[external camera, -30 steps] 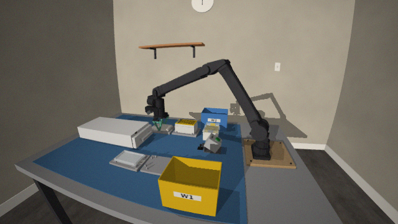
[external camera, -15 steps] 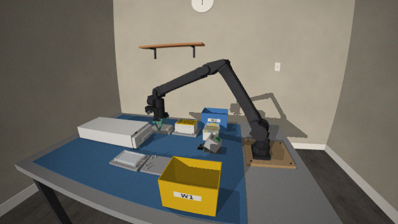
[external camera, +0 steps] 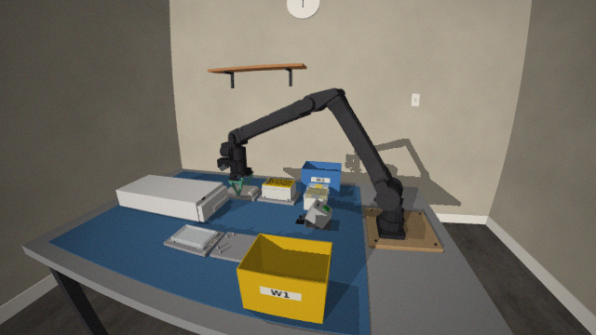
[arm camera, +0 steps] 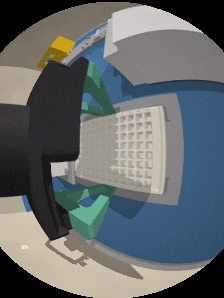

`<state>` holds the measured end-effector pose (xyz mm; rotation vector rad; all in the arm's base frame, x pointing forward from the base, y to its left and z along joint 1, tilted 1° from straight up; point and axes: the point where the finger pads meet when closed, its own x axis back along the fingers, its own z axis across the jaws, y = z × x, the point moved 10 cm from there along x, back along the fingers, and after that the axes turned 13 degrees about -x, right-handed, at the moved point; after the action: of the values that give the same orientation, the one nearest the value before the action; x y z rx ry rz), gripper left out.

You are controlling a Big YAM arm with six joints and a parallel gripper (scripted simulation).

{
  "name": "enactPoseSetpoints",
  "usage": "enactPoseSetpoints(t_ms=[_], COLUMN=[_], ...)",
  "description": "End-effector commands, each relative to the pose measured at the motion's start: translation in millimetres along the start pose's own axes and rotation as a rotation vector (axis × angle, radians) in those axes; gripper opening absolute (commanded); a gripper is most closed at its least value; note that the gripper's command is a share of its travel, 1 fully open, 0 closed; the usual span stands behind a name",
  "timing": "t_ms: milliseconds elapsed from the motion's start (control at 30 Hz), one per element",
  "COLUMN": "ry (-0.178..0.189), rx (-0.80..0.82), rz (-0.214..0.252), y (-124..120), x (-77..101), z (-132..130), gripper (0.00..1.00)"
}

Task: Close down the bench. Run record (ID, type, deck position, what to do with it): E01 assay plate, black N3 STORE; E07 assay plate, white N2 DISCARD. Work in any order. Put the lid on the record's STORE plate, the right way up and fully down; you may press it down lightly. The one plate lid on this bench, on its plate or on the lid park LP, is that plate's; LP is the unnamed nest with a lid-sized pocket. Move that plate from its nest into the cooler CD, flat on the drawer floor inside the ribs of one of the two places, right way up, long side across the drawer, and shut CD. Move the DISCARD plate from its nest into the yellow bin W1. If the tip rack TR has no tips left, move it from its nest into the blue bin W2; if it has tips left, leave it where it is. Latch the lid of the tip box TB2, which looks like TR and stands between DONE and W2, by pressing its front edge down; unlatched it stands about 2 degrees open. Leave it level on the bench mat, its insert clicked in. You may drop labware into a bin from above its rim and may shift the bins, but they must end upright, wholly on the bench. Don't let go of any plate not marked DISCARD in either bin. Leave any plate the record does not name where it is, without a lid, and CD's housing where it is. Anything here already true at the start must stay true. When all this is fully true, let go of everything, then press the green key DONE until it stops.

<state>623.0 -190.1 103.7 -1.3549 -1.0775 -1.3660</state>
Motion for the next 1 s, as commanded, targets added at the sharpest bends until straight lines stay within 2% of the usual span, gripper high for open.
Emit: enactPoseSetpoints(t_ms=[0,233,467,500,533,600,633,667,767,833,967], ry=[-0.010,-0.009,-0.010,-0.009,-0.006,-0.006,-0.010,-0.011,-0.011,-0.009,-0.010], rx=[-0.007,-0.007,-0.007,-0.008,-0.002,-0.002,-0.007,-0.007,-0.008,-0.008,-0.009], rz=[-0.089,-0.078,-0.088,-0.082,-0.058,-0.058,-0.093,-0.099,-0.099,-0.078,-0.095], y=[16,14,16,16,10,10,16,15,15,16,14], x=[47.5,44.8,50.6,46.6,31.1,31.1,55.0,60.7,64.3,53.6,69.9], z=[4,4,4,3,0,0,4,4,3,3,3], gripper=[0.00,0.00,0.00,0.00,0.00,0.00,0.00,0.00,0.00,0.00,0.00])
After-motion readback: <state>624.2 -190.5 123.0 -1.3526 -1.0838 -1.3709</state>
